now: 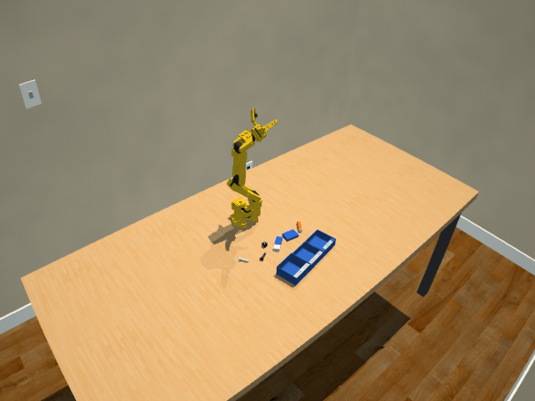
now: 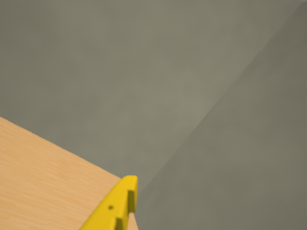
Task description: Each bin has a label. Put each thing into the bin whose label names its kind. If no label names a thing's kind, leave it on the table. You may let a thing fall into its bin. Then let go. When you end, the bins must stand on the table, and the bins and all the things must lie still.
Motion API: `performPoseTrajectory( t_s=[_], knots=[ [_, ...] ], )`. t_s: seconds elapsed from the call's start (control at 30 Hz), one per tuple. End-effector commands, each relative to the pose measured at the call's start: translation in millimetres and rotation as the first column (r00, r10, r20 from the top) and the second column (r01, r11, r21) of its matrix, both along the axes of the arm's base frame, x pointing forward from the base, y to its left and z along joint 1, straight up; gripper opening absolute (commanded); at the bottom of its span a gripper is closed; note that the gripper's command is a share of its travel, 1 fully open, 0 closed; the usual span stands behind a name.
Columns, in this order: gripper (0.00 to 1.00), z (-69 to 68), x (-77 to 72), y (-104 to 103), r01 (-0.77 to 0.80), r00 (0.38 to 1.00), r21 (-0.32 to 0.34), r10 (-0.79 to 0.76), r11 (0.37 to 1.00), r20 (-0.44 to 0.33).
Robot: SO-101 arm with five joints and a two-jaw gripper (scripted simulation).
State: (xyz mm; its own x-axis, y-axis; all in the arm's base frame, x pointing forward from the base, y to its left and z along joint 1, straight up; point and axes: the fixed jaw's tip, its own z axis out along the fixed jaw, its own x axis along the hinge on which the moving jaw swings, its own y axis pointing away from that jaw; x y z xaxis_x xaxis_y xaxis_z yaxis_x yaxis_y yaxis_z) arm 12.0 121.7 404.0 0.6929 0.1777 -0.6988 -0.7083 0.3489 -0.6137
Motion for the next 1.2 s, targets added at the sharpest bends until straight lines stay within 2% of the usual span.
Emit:
performPoseTrajectory(
  t_s=[0.0, 0.4, 0.5, 0.97, 1.07, 1.17],
  knots=[
    [1.0, -5.6, 5.2, 4.8, 0.031, 0.999, -0.038, -0.031, 0.999, 0.014],
    [1.0, -34.6, 28.2, 33.6, 0.179, 0.982, -0.229, -0.16, 0.957, 0.1],
    [1.0, -32.8, 25.7, 28.9, 0.167, 0.985, -0.214, -0.151, 0.963, 0.089],
    [1.0, -70.0, 54.6, 50.3, 0.296, 0.954, -0.415, -0.243, 0.861, 0.176],
    [1.0, -69.0, 52.1, 48.1, 0.284, 0.958, -0.408, -0.236, 0.868, 0.164],
    [1.0, -77.3, 57.8, 50.4, 0.301, 0.953, -0.447, -0.246, 0.842, 0.178]
  ],
)
